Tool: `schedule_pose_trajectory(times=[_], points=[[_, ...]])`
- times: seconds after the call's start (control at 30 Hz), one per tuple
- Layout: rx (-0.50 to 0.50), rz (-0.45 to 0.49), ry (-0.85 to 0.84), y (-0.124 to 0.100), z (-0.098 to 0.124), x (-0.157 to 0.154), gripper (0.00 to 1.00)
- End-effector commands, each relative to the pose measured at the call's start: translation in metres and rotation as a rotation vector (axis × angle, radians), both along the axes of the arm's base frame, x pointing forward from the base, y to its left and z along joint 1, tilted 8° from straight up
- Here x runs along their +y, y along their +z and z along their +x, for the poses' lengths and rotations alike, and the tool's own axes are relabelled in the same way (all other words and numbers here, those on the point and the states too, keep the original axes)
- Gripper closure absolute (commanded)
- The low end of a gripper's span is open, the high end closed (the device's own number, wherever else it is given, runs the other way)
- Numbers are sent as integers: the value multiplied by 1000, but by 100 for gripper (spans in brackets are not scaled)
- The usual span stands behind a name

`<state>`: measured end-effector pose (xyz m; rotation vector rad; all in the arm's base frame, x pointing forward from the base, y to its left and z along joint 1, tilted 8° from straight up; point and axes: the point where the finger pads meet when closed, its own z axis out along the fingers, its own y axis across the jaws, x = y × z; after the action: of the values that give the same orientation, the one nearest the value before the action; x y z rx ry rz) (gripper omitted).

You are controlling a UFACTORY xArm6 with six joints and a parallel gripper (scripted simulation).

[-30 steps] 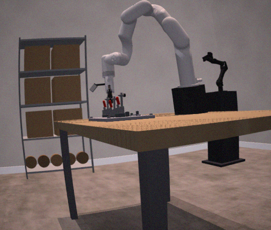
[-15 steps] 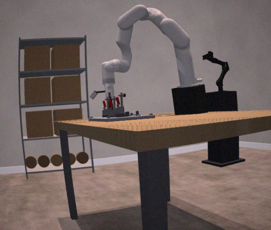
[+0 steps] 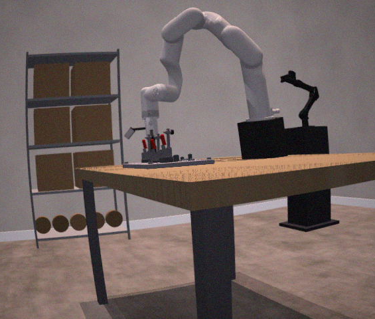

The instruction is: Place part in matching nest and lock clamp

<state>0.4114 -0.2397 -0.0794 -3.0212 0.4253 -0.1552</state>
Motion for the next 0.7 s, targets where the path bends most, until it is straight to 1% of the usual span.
schedule_pose_trajectory(times=[0.0,0.33,0.67], points=[[-3,-2,0,1,1,-1,0],[-3,-2,0,1,1,-1,0],[-3,-2,0,-8,2,0,0]])
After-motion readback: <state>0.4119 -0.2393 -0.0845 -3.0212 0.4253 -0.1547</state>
